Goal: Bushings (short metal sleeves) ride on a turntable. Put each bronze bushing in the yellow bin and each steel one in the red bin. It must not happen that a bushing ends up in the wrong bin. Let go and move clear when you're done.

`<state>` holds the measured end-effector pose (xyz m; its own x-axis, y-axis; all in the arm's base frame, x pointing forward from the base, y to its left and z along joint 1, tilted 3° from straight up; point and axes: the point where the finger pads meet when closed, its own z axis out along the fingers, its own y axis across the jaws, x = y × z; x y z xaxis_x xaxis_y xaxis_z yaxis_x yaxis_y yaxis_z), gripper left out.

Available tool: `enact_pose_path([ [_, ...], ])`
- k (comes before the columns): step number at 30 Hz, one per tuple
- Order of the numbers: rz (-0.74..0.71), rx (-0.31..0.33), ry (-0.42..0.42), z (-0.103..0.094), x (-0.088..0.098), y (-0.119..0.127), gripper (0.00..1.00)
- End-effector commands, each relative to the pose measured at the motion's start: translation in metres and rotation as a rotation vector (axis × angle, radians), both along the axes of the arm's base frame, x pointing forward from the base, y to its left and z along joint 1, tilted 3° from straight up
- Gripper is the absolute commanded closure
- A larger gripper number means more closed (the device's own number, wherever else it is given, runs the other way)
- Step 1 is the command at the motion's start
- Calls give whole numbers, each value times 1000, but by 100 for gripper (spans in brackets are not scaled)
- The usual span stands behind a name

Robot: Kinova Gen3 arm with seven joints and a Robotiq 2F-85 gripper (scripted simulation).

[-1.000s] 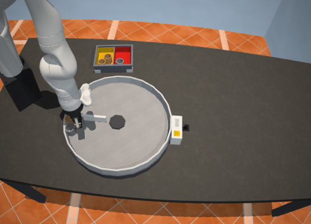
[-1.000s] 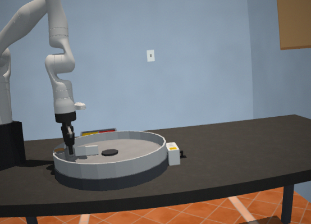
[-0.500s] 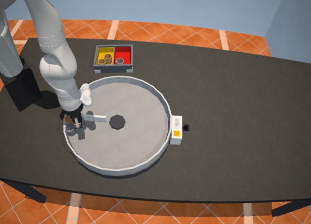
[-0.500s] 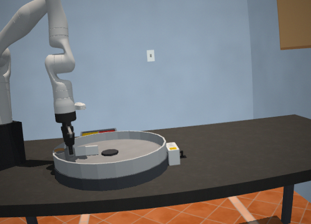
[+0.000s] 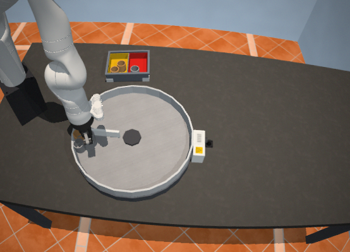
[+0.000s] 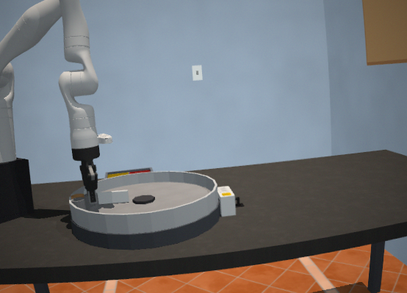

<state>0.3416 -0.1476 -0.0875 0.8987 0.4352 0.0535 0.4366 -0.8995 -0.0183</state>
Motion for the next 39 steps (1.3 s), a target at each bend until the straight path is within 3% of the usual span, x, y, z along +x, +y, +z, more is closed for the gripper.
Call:
enact_pose_path([
  [1, 0, 0, -1, 2, 0, 0, 100],
  [39, 2, 4, 1, 12, 0, -1, 100],
])
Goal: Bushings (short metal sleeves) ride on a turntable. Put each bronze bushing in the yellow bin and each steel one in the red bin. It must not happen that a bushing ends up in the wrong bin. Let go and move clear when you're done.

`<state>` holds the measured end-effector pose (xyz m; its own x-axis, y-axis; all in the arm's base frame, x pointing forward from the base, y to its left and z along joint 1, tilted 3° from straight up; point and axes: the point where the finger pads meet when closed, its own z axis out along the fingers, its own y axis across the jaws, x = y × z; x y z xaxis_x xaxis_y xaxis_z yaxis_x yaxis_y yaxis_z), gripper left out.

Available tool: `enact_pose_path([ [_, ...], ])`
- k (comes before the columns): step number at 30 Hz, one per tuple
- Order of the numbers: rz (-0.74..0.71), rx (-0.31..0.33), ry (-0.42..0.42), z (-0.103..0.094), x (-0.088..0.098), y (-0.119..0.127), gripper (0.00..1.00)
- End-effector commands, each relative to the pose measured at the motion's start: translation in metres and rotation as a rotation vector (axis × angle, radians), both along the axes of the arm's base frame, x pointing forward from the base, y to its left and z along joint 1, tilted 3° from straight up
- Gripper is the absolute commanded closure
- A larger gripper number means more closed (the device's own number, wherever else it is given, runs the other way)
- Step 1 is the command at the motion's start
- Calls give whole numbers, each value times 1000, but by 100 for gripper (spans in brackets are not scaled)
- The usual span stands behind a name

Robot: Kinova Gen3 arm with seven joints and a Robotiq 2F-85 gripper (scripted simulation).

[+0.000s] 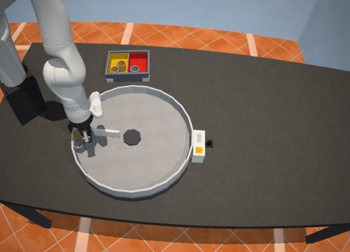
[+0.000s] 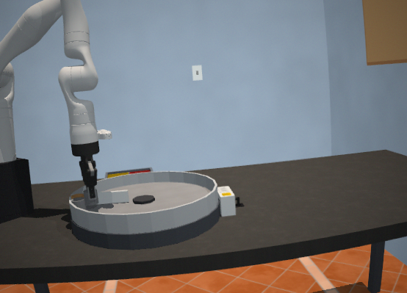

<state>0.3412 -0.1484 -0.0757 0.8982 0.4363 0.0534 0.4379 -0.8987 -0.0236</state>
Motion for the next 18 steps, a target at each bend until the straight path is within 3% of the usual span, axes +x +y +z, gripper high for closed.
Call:
enact_pose_path([
  [1, 0, -1, -1, 1, 0, 0, 100],
  [18, 0, -1, -1, 7, 0, 0, 100],
])
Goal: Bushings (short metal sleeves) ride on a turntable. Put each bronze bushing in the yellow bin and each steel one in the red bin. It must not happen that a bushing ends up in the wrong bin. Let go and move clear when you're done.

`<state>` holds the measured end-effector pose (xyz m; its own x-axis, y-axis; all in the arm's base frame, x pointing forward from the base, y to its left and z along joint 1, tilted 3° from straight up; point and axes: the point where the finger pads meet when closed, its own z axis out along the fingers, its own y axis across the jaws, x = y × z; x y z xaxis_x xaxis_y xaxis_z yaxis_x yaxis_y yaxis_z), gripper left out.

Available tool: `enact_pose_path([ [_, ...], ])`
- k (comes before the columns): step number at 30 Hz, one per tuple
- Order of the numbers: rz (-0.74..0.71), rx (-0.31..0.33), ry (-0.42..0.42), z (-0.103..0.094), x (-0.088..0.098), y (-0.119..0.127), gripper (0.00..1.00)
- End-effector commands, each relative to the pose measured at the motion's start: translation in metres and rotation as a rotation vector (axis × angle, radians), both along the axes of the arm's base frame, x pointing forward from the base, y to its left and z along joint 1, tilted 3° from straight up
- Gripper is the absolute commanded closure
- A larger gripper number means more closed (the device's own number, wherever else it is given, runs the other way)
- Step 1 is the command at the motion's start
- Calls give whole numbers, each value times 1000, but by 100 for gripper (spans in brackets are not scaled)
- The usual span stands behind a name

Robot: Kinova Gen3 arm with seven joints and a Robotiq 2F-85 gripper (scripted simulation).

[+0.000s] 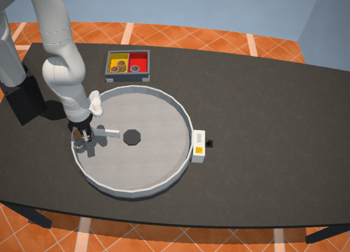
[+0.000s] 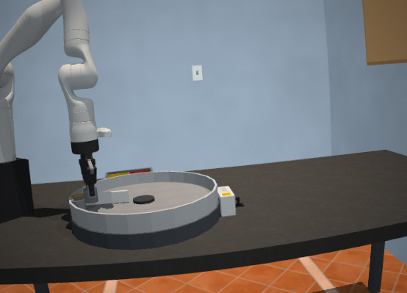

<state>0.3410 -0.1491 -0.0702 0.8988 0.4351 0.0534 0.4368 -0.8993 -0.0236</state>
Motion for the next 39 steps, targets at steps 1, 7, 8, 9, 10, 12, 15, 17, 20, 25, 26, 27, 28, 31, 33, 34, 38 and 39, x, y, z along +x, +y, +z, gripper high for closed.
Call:
enact_pose_path([
  [1, 2, -1, -1, 1, 0, 0, 100],
  [7, 1, -1, -1, 3, 0, 0, 100],
  [8, 1, -1, -1, 3, 0, 0, 100],
  [9, 1, -1, -1, 4, 0, 0, 100],
  [10, 1, -1, -1, 4, 0, 0, 100],
  [12, 1, -1, -1, 4, 0, 0, 100],
  [15, 2, -1, -1, 6, 0, 0, 100],
  [17, 2, -1, -1, 6, 0, 0, 100],
  [20, 2, -1, -1, 7, 0, 0, 100],
  [25, 1, -1, -1, 8, 0, 0, 100],
  [26, 1, -1, -1, 8, 0, 0, 100],
  [27, 1, -1, -1, 9, 0, 0, 100],
  [28, 1, -1, -1, 9, 0, 0, 100],
  [31, 1, -1, -1, 10, 0, 0, 100],
  [33, 1, -1, -1, 10, 0, 0, 100],
  [34, 1, -1, -1, 10, 0, 0, 100],
  [38, 2, -1, -1, 12, 0, 0, 100],
  [39, 2, -1, -1, 13, 0, 0, 100],
])
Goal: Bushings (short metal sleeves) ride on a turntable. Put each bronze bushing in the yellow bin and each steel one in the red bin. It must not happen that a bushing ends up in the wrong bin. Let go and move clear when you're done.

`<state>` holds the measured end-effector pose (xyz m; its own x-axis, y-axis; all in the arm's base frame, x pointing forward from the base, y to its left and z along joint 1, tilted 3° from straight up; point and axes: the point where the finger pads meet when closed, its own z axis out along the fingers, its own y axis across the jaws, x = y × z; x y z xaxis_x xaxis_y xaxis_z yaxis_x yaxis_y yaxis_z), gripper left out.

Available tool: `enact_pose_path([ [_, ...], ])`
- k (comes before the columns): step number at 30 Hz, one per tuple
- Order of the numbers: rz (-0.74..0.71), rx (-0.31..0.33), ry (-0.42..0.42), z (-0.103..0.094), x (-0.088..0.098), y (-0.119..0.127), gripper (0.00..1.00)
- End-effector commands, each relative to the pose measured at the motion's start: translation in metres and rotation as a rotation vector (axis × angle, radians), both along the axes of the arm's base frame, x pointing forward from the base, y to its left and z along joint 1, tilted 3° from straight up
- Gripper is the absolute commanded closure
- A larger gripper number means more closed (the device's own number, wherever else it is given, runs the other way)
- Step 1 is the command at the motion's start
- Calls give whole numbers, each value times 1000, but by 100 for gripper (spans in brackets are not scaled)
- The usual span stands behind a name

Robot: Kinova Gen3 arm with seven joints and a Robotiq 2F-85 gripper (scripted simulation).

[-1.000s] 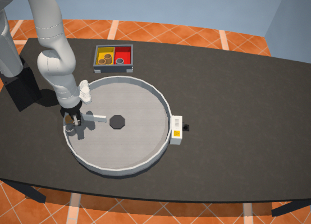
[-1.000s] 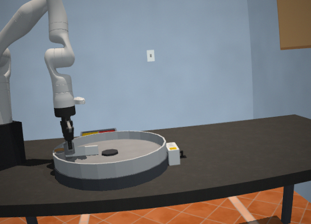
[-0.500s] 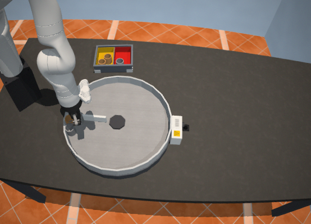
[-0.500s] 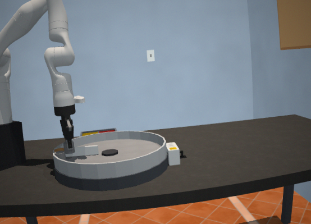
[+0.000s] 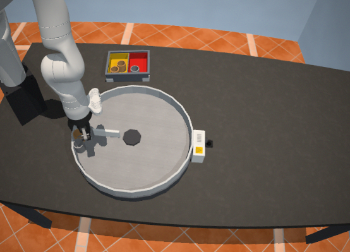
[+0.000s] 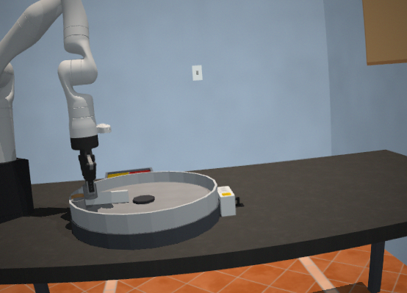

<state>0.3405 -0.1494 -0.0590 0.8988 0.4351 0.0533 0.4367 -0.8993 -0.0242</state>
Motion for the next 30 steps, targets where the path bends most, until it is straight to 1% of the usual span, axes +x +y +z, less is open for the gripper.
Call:
enact_pose_path([
  [1, 2, -1, -2, 2, 0, 0, 100],
  [30, 2, -1, -2, 8, 0, 0, 100],
])
